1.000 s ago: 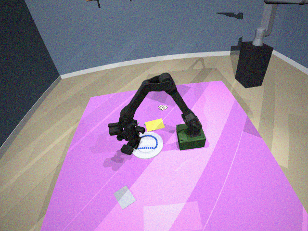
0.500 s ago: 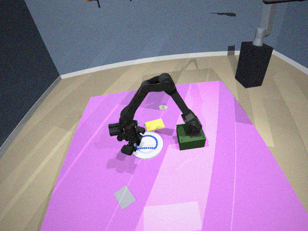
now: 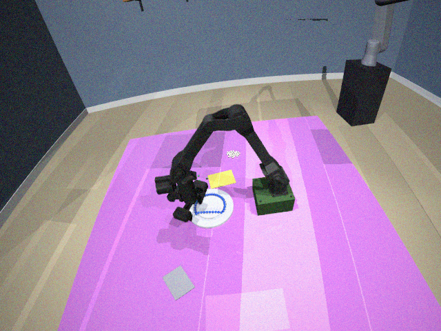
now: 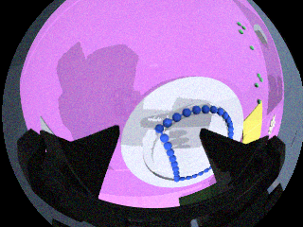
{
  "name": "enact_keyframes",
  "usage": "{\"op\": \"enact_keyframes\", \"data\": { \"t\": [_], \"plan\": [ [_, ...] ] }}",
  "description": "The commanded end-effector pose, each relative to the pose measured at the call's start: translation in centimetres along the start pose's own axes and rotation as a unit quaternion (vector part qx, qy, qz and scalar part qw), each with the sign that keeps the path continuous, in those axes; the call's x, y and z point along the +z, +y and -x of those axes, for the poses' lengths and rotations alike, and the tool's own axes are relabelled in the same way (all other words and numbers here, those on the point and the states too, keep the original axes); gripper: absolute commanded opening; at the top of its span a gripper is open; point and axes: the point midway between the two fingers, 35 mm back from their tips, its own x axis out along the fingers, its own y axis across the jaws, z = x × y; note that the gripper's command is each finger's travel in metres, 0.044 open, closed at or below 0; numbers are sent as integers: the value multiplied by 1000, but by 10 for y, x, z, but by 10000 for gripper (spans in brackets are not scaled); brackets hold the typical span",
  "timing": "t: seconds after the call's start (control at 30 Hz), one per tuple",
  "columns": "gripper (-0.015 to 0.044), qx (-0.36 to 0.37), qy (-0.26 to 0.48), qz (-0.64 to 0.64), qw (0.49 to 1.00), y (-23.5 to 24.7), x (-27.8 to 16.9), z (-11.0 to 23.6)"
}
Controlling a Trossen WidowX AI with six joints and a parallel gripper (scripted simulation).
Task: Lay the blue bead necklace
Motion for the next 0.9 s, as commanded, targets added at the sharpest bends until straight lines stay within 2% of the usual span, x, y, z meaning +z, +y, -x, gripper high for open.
{"op": "enact_keyframes", "data": {
  "t": [0.0, 0.3, 0.5, 0.7, 0.87],
  "plan": [
    [440, 0, 0, -3, 1000, 0, 0, 1],
    [440, 0, 0, -3, 1000, 0, 0, 1],
    [282, 0, 2, 123, 992, -10, -32, 15],
    [125, 0, 4, 288, 958, -26, -76, 28],
    [120, 0, 5, 380, 925, -37, -101, 31]
  ]
}}
